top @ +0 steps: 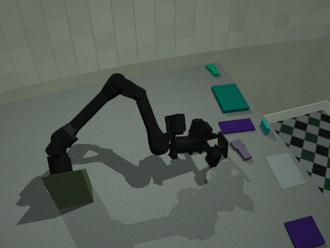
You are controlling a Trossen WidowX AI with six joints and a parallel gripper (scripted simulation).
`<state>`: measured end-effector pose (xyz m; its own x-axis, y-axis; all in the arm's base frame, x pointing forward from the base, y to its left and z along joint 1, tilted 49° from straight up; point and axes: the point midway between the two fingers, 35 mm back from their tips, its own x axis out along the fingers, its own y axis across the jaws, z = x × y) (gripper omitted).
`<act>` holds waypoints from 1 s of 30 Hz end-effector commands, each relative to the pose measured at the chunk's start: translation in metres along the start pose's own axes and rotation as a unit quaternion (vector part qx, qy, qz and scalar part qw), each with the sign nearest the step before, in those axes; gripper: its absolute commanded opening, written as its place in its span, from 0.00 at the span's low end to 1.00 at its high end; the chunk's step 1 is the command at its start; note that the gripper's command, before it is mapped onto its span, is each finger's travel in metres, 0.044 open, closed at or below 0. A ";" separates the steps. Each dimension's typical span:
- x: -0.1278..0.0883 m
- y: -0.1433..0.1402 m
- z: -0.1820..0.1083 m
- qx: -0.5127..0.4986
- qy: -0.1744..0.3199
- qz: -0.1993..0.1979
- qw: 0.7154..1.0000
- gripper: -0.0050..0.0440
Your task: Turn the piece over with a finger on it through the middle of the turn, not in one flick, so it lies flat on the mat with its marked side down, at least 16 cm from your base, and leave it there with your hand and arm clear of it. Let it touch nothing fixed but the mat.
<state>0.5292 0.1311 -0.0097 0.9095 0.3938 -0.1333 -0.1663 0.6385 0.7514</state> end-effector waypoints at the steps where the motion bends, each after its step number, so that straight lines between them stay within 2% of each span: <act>1: -0.004 -0.001 -0.006 0.001 0.009 0.002 1.000 0.10; 30: -0.010 0.000 -0.009 -0.001 0.004 0.009 1.000 0.10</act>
<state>0.5190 0.1303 -0.0114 0.9058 0.4055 -0.1227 -0.1817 0.6335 0.7521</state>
